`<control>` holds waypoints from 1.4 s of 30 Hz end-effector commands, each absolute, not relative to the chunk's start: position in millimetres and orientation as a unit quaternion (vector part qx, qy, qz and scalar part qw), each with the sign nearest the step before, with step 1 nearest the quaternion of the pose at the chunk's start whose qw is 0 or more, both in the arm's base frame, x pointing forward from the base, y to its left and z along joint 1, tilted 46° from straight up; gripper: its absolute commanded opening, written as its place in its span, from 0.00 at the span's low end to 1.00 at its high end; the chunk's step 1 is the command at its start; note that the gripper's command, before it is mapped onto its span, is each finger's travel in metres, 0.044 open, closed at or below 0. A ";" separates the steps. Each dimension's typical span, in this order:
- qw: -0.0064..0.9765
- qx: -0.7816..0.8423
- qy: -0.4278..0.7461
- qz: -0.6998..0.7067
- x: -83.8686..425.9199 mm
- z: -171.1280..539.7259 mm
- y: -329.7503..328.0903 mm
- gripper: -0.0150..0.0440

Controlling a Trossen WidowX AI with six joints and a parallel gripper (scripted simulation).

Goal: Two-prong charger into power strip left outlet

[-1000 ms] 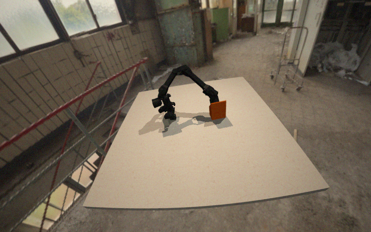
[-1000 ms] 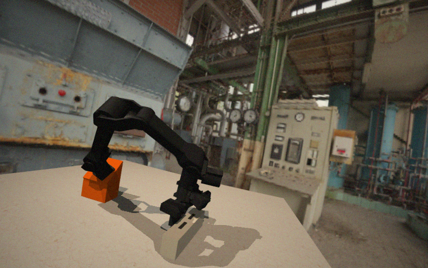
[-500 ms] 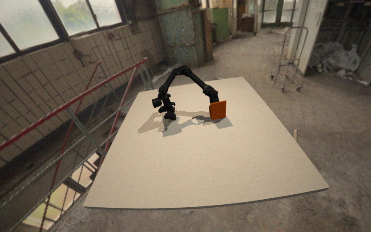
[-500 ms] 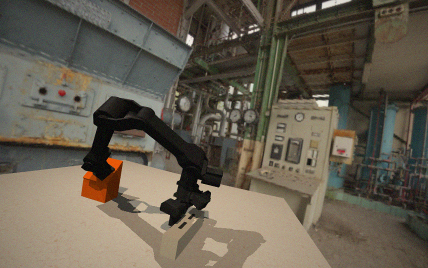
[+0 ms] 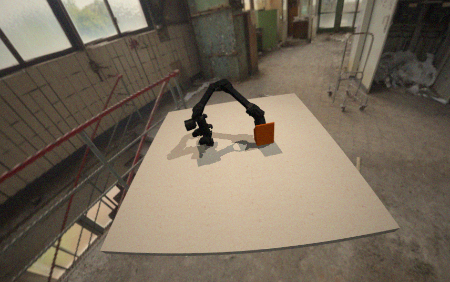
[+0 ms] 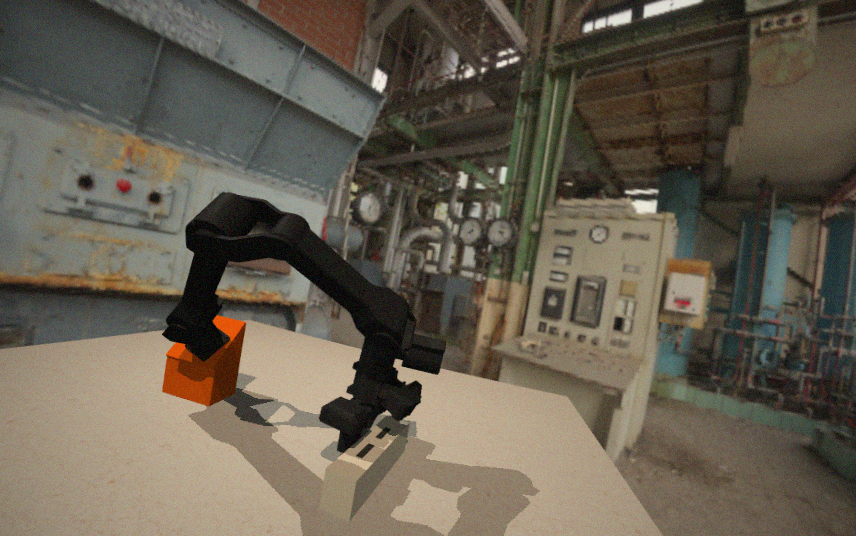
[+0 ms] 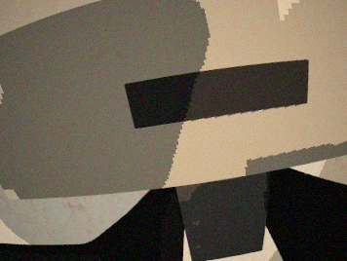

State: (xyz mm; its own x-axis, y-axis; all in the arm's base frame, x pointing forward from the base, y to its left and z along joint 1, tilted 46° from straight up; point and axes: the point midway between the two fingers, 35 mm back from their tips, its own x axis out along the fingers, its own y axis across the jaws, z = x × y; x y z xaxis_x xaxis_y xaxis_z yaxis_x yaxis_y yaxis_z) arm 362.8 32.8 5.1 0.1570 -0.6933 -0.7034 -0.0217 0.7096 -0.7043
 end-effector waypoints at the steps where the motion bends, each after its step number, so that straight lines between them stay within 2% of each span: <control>1: 0.708 -0.292 0.596 -0.241 367.8 5.9 32.7 0.25; 21: 0.701 -0.296 0.603 -0.240 363.0 5.1 32.8 0.25; 37: 0.701 -0.296 0.603 -0.240 362.9 5.1 32.8 0.97; 38: 0.701 -0.296 0.603 -0.240 362.8 5.1 32.8 1.00; 42: 0.701 -0.296 0.603 -0.240 362.0 4.9 32.6 1.00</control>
State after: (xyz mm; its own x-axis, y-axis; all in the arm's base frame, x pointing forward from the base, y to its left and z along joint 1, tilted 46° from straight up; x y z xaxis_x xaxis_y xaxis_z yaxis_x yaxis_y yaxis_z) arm 362.7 32.9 5.3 0.1581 -0.6928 -0.7036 -0.0210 0.7100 -0.7039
